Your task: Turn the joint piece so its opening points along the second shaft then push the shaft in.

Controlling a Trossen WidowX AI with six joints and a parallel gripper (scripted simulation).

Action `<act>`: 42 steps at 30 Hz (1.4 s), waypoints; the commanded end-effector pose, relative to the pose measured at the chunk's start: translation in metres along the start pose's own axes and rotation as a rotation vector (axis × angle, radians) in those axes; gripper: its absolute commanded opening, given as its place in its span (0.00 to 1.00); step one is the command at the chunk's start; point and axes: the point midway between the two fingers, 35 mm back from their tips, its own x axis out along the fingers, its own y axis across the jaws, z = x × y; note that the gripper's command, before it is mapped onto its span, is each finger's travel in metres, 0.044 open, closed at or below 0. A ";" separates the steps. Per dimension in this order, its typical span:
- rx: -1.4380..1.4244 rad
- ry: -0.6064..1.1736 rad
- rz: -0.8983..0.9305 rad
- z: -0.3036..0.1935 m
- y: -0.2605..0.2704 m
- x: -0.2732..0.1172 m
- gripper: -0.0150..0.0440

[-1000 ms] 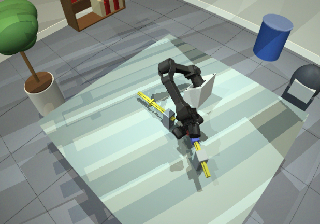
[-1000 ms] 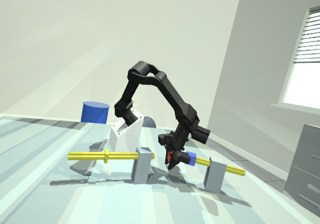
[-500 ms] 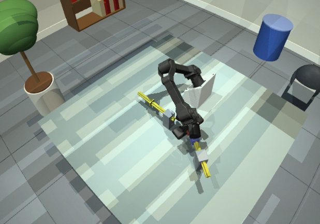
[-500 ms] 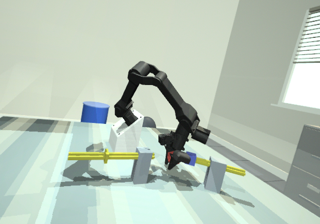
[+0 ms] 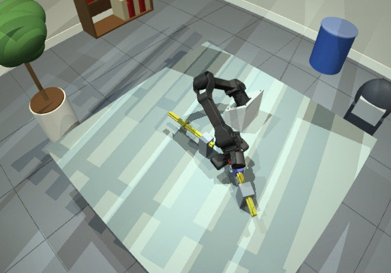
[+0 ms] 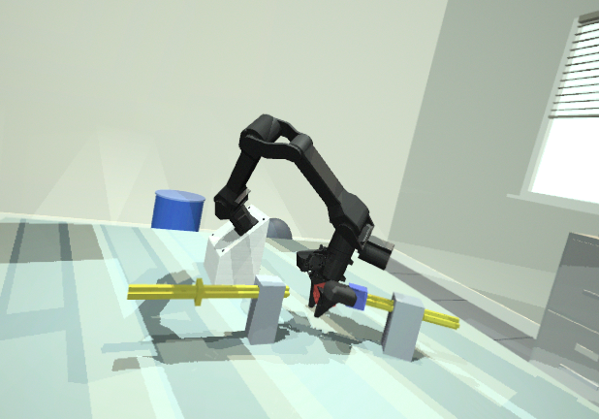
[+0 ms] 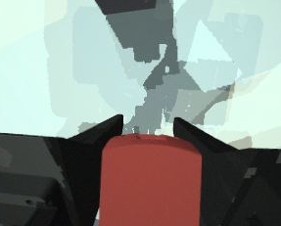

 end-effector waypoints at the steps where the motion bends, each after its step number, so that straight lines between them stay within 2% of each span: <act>1: 0.000 0.000 0.000 0.000 0.000 0.000 0.50; 3: 0.000 0.000 0.000 0.000 0.000 0.000 0.50; 14: 0.000 0.000 0.000 0.000 0.000 0.000 0.99; 29: 0.000 0.018 -0.005 0.001 0.000 -0.001 1.00; 42: -0.008 0.417 -0.009 0.010 -0.001 -0.022 1.00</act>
